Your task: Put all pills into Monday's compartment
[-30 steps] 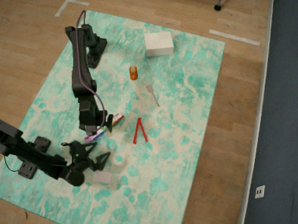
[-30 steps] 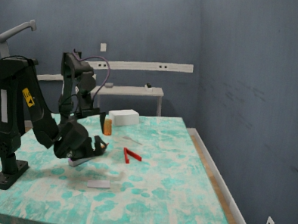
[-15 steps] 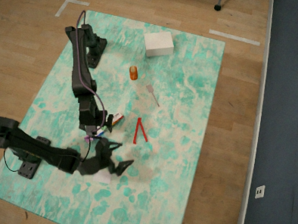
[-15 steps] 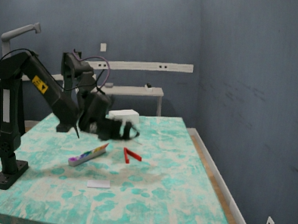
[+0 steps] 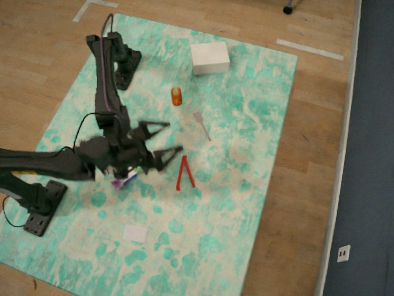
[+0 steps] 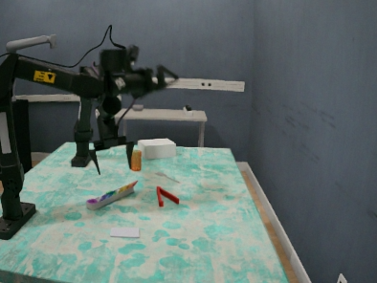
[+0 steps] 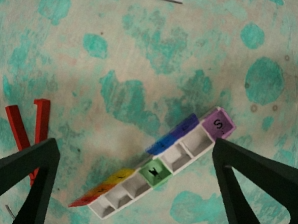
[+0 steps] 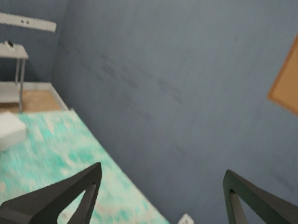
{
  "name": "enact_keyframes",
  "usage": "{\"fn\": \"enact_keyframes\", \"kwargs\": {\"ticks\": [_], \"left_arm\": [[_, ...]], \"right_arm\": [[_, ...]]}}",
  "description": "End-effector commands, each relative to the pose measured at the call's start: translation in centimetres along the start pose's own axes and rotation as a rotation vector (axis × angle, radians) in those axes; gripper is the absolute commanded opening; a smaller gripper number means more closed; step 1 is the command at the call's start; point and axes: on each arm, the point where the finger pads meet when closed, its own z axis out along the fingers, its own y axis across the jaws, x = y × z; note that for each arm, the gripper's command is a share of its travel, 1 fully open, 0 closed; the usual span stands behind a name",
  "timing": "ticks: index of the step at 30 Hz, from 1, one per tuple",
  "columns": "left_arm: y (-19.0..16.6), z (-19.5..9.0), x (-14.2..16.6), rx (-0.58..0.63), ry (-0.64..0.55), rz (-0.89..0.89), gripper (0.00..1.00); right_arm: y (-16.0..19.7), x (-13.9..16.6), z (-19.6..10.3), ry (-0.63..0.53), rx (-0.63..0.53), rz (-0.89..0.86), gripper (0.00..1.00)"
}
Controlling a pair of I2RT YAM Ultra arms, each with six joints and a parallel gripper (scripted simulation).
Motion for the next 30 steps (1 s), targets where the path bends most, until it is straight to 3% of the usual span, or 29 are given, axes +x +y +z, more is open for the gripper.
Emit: {"fn": "enact_keyframes", "kwargs": {"ticks": [1,4,8,11,15,22,26,30], "left_arm": [[0.1,-0.6,-0.5,-0.003,-0.019,-0.001,1.00],[0.1,-0.6,-0.5,-0.003,-0.019,-0.001,1.00],[0.1,-0.6,-0.5,-0.003,-0.019,-0.001,1.00],[0.1,-0.6,-0.5,-0.003,-0.019,-0.001,1.00],[0.1,-0.6,-0.5,-0.003,-0.019,-0.001,1.00],[0.1,-0.6,-0.5,-0.003,-0.019,-0.001,1.00],[0.1,-0.6,-0.5,-0.003,-0.019,-0.001,1.00],[0.1,-0.6,-0.5,-0.003,-0.019,-0.001,1.00]], "right_arm": [[0.5,-6.9,-1.4,-0.064,0.114,-0.064,1.00],[2.2,-10.1,-3.6,-0.103,0.148,-0.023,1.00],[8.0,-15.4,-5.2,-0.253,0.058,0.096,1.00],[9.5,-16.2,-5.4,-0.274,0.026,0.121,1.00],[17.8,-19.2,-6.1,-0.335,-0.148,0.227,1.00],[32.8,-23.7,-10.7,-0.462,-0.436,0.159,1.00],[43.4,-21.4,-14.2,-0.400,-0.645,0.152,1.00],[44.5,-20.7,-14.5,-0.383,-0.671,0.146,1.00]]}}
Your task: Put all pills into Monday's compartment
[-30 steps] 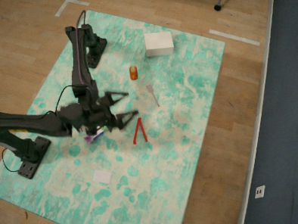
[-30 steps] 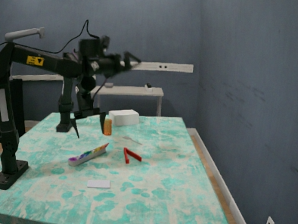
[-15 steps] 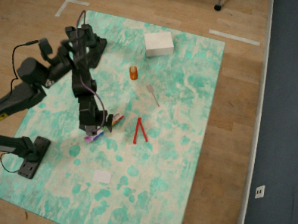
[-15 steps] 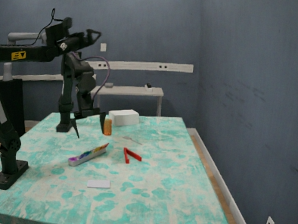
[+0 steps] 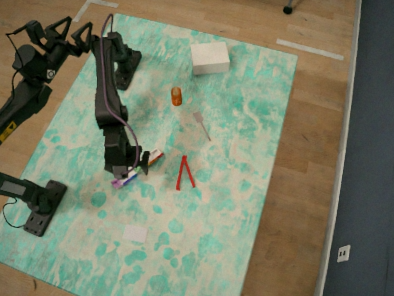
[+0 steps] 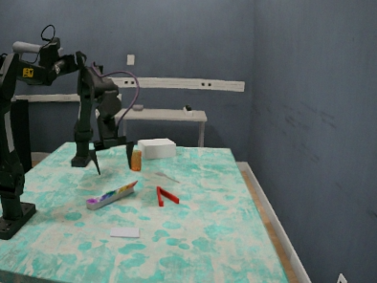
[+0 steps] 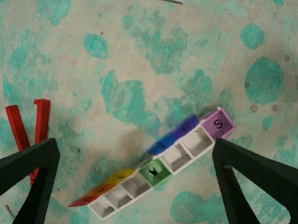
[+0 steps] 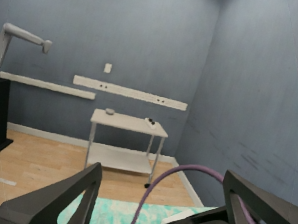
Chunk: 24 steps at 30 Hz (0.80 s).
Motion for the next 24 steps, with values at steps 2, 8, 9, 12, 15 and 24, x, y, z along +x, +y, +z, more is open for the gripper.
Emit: {"fn": "enact_keyframes", "kwargs": {"ticks": [2,8,9,12,15,24], "left_arm": [[0.13,-0.65,-0.47,-0.003,-0.019,-0.001,1.00],[0.13,-0.65,-0.47,-0.003,-0.019,-0.001,1.00],[0.13,-0.65,-0.47,-0.003,-0.019,-0.001,1.00],[0.13,-0.65,-0.47,-0.003,-0.019,-0.001,1.00],[0.13,-0.65,-0.47,-0.003,-0.019,-0.001,1.00],[0.13,-0.65,-0.47,-0.003,-0.019,-0.001,1.00]], "right_arm": [[7.28,0.39,1.96,-0.015,-0.109,-0.003,1.00],[7.13,0.52,1.98,-0.012,-0.108,-0.004,1.00],[7.12,0.52,1.98,-0.012,-0.108,-0.004,1.00],[7.12,0.52,1.98,-0.012,-0.108,-0.004,1.00],[7.12,0.52,1.98,-0.012,-0.108,-0.004,1.00],[7.12,0.52,1.98,-0.012,-0.108,-0.004,1.00]]}}
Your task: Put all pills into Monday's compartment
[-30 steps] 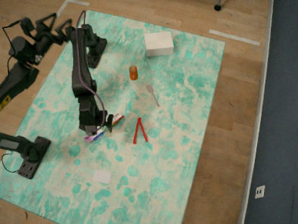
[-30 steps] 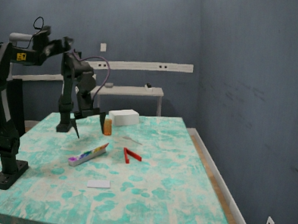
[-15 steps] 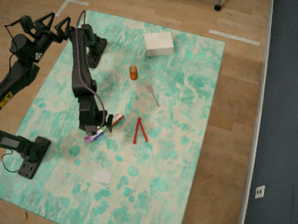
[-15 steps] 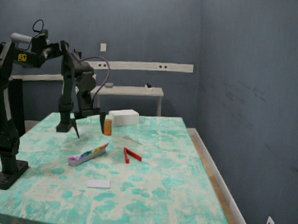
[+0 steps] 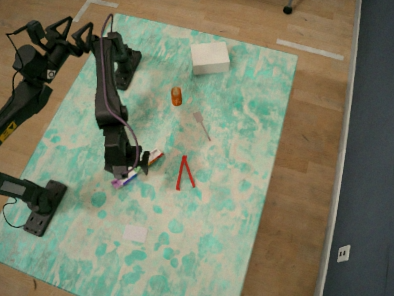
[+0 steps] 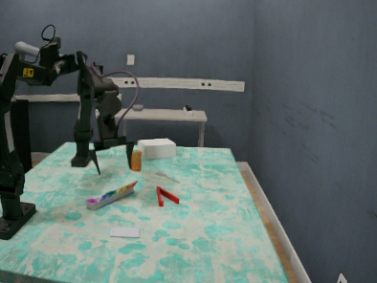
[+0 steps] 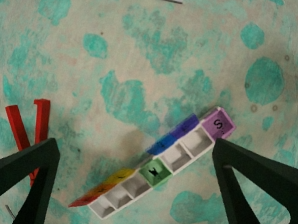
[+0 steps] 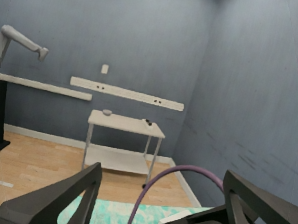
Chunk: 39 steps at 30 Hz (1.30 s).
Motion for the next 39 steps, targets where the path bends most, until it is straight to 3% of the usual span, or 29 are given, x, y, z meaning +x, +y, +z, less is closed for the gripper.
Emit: {"fn": "enact_keyframes", "kwargs": {"ticks": [1,27,39], "left_arm": [[0.1,-0.6,-0.5,-0.003,-0.019,-0.001,1.00],[0.1,-0.6,-0.4,-0.004,-0.017,-0.004,1.00],[1.6,-3.3,-0.5,-0.025,-0.056,-0.037,1.00]], "right_arm": [[7.5,0.6,1.9,-0.009,-0.120,-0.003,1.00],[7.3,-0.2,2.1,-0.025,-0.094,0.003,1.00],[7.3,-0.2,2.1,-0.025,-0.094,0.003,1.00]]}}
